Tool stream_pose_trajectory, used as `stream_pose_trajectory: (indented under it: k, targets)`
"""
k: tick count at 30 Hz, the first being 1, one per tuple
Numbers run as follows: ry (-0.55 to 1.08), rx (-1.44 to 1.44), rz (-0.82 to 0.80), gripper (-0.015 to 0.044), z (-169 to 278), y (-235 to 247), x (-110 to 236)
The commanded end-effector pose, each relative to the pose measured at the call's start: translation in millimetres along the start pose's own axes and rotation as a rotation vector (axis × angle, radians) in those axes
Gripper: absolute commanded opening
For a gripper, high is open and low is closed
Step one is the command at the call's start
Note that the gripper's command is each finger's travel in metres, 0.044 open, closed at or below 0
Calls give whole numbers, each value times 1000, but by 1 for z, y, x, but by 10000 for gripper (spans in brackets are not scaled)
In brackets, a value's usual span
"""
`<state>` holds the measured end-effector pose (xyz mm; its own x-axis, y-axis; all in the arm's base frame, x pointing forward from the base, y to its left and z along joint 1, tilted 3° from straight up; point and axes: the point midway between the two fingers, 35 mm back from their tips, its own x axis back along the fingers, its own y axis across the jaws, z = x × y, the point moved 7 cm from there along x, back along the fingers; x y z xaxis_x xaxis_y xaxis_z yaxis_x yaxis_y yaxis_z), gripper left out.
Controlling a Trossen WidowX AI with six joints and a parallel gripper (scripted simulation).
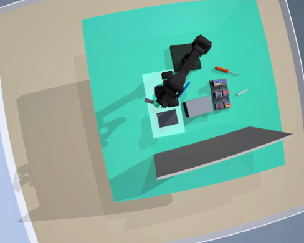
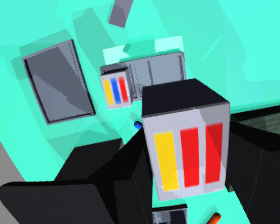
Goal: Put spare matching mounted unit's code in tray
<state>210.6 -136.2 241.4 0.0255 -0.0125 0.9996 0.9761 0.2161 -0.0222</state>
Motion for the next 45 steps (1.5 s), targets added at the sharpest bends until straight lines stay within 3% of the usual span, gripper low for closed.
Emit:
stream_pose_trajectory:
  k: [1, 37, 45]
  targets:
    - [-10, 10, -15, 0, -5, 18, 5]
    - [4, -18, -11, 0, -21, 157, 1]
    - [5, -18, -10, 0, -20, 162, -1]
